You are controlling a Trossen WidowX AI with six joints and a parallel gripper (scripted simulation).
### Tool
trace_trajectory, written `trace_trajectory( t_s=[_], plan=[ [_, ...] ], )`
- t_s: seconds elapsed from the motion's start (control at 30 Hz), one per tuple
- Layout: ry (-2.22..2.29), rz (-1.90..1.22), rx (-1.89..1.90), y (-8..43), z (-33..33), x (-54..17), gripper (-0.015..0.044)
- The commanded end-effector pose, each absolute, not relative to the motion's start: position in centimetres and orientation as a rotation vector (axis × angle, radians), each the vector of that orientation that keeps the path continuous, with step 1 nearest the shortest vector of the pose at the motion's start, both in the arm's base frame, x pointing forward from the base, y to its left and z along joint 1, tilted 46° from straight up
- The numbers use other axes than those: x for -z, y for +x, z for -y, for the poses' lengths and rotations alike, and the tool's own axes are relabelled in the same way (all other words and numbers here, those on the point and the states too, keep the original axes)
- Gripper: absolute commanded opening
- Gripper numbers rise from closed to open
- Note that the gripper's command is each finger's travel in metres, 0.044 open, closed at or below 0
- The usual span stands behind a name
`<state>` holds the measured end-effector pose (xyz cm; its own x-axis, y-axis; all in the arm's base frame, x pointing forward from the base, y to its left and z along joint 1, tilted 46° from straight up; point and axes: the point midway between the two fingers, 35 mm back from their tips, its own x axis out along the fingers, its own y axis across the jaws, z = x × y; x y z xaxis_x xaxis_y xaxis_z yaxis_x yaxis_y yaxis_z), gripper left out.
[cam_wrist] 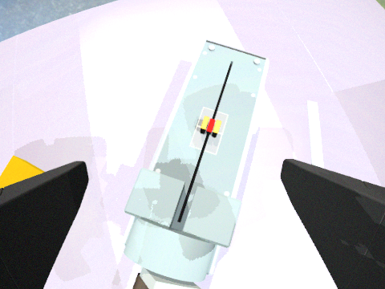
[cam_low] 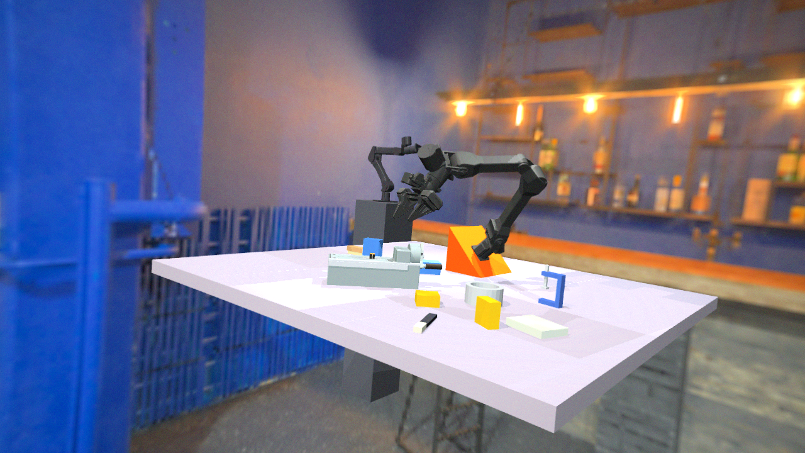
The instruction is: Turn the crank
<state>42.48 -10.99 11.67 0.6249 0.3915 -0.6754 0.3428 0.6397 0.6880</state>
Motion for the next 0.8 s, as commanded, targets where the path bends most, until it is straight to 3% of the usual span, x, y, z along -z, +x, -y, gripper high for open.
trace_trajectory(
  t_s=[0.0,0.3,0.77],
  plan=[
    [0.887,-0.892,-0.119,43.4,12.4,-10.5,0.044],
    [0.837,-0.793,-0.3,44.5,14.7,-8.1,0.044],
    [0.838,-0.792,-0.301,44.6,10.9,-4.4,0.044]
  ],
)
